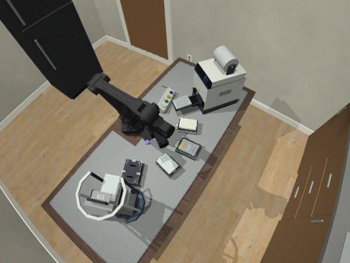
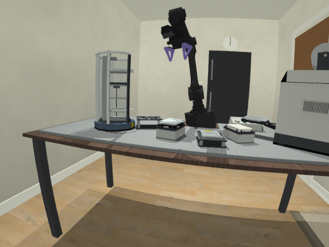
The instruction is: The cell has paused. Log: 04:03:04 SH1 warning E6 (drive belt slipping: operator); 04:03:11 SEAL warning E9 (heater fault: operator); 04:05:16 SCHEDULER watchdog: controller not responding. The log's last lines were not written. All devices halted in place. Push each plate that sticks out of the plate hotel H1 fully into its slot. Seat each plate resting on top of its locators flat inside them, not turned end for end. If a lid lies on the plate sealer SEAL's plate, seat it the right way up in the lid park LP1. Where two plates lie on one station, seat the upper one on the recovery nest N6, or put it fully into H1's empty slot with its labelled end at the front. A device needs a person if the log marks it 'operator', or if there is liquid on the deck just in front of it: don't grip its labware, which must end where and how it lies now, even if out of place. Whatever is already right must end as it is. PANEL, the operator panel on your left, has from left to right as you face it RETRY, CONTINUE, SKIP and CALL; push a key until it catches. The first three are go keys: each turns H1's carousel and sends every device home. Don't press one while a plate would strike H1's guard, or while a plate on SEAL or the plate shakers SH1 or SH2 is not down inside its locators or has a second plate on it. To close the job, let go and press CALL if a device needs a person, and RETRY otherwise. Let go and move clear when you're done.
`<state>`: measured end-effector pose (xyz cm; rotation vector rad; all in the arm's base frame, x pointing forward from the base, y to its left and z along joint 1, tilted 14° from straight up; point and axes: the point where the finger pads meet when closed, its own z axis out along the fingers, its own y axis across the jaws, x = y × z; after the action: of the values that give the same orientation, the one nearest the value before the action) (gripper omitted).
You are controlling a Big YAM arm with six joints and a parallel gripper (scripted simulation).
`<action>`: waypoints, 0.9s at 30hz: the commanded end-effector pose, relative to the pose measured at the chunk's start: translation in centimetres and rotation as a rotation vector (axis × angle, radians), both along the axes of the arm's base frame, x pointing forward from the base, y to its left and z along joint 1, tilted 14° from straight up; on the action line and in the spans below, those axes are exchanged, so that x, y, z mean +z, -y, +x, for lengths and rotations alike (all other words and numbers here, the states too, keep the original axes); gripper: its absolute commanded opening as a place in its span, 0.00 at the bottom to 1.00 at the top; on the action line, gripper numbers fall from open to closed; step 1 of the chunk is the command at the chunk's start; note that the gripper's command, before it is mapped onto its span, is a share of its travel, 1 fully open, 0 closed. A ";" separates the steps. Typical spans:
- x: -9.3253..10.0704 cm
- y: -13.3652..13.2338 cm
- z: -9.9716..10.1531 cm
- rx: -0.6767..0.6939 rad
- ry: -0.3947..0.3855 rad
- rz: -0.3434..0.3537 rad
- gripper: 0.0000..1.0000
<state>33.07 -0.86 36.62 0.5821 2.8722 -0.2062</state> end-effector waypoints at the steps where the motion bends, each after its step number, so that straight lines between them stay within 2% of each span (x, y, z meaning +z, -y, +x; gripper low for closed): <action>1: 1.4 1.3 -0.9 0.017 0.020 -0.002 1.00; 11: 1.3 3.9 -1.2 0.017 0.005 -0.004 1.00; 23: 3.9 7.8 -1.8 0.017 0.053 -0.017 1.00; 26: 1.8 8.4 -3.3 -0.101 0.027 0.014 1.00; 27: 1.8 8.4 -3.3 -0.101 0.027 0.014 1.00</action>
<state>30.74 -8.95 37.64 0.6685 2.8562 -0.2026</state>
